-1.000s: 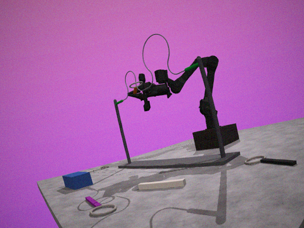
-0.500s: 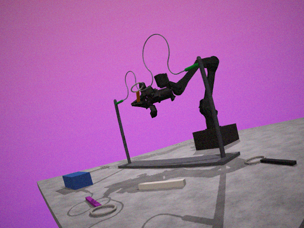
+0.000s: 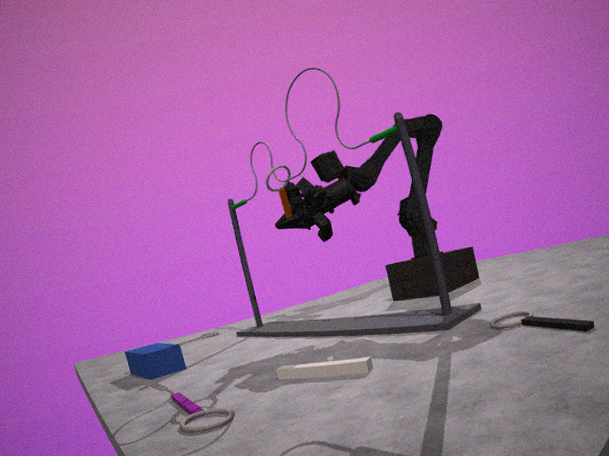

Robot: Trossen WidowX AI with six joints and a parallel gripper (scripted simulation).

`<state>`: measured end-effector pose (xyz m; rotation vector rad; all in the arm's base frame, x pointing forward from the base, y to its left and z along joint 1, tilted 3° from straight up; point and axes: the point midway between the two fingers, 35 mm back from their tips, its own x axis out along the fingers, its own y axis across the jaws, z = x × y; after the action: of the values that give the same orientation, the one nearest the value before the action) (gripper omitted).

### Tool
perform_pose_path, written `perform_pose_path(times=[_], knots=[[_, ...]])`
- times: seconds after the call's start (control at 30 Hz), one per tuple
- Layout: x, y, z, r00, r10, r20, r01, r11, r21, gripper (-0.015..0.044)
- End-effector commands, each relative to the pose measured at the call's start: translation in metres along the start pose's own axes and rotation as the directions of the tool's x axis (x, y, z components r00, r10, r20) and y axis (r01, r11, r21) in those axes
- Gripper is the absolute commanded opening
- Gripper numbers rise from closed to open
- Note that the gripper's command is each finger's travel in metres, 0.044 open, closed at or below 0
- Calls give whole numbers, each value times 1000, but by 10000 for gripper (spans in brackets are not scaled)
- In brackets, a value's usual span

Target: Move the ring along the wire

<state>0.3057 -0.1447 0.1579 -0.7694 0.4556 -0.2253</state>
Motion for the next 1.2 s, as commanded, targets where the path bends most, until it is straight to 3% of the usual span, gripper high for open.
perform_pose_path(times=[0.0,0.63,1.17], knots=[[-3,20,-2,998,62,-18,-60,992,108,-150],[-22,80,17,964,266,-3,-237,862,448,-150],[-36,106,36,939,343,25,-295,765,572,-150]])
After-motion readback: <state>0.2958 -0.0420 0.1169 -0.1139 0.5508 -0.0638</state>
